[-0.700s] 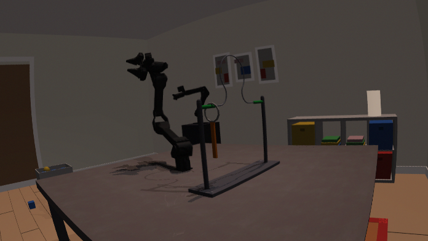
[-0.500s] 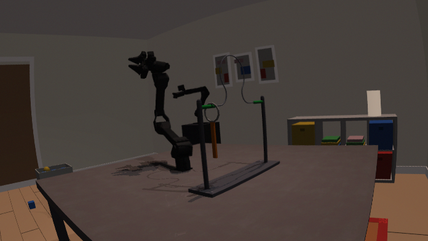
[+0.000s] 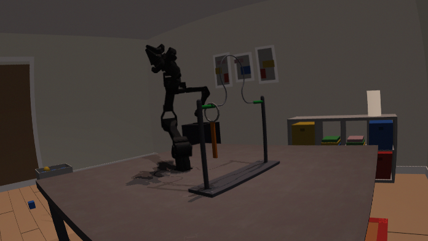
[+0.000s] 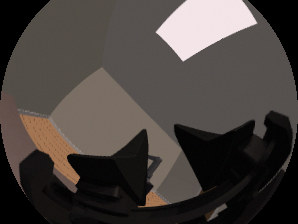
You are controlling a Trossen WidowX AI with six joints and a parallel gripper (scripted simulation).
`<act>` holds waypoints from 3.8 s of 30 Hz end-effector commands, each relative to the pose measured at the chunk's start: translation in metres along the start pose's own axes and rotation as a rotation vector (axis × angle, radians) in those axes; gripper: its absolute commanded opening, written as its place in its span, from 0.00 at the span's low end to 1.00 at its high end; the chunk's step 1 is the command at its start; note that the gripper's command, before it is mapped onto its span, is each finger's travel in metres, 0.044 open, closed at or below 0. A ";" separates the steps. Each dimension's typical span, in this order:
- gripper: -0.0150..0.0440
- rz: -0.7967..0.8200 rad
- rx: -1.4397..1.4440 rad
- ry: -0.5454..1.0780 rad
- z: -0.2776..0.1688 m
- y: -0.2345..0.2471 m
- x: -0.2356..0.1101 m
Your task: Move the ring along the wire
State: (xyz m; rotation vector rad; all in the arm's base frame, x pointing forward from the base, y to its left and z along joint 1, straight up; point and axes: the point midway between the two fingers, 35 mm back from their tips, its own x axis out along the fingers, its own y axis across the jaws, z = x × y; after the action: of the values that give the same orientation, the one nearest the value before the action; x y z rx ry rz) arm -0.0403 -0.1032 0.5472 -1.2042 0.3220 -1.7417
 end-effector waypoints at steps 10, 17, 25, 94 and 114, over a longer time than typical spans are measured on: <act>0.53 0.376 0.135 -0.369 0.060 0.186 -0.032; 0.53 0.717 0.280 -0.430 0.052 0.288 -0.079; 0.53 1.159 0.508 -0.336 0.015 0.383 -0.158; 0.53 1.746 1.123 -0.255 0.040 0.454 -0.220; 0.53 1.745 1.125 -0.257 0.065 0.473 -0.222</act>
State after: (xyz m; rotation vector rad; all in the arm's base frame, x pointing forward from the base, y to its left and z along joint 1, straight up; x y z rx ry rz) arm 0.2821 -0.1419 0.1387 -0.0195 0.0756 -0.0380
